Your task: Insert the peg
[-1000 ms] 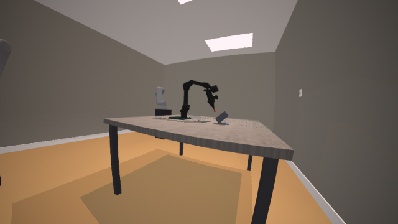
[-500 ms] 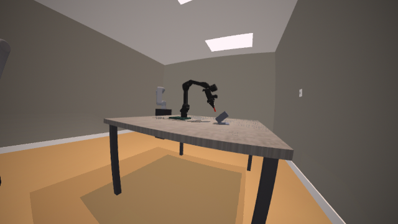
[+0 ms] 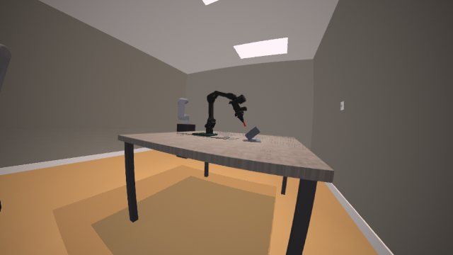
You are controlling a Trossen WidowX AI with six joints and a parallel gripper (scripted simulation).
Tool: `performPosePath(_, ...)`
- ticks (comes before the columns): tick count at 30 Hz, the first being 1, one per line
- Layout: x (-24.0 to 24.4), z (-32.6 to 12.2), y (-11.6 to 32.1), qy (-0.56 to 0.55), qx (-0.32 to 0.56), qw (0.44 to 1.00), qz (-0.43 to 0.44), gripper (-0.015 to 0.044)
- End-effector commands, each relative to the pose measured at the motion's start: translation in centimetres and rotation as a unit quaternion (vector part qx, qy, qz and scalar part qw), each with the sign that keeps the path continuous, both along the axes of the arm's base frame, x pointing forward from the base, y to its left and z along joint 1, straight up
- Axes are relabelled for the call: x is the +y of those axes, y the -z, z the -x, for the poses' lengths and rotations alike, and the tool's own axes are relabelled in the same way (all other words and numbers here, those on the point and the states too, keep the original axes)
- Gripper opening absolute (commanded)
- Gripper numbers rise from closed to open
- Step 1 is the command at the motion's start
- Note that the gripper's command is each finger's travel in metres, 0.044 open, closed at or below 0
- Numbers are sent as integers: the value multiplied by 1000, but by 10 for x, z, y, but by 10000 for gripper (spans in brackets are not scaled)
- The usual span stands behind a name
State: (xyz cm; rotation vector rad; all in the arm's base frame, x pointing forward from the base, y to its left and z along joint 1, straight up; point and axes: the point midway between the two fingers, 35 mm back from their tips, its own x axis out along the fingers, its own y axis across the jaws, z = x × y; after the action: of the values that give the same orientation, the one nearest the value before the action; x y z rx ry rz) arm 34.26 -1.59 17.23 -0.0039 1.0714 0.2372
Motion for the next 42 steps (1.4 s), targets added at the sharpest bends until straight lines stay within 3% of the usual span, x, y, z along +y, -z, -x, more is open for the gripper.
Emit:
performPosePath(1, -6, 0, -2, 0, -12, 1000, 0, 0)
performPosePath(42, -65, 2, -18, 19, -101, 994, 24, 0)
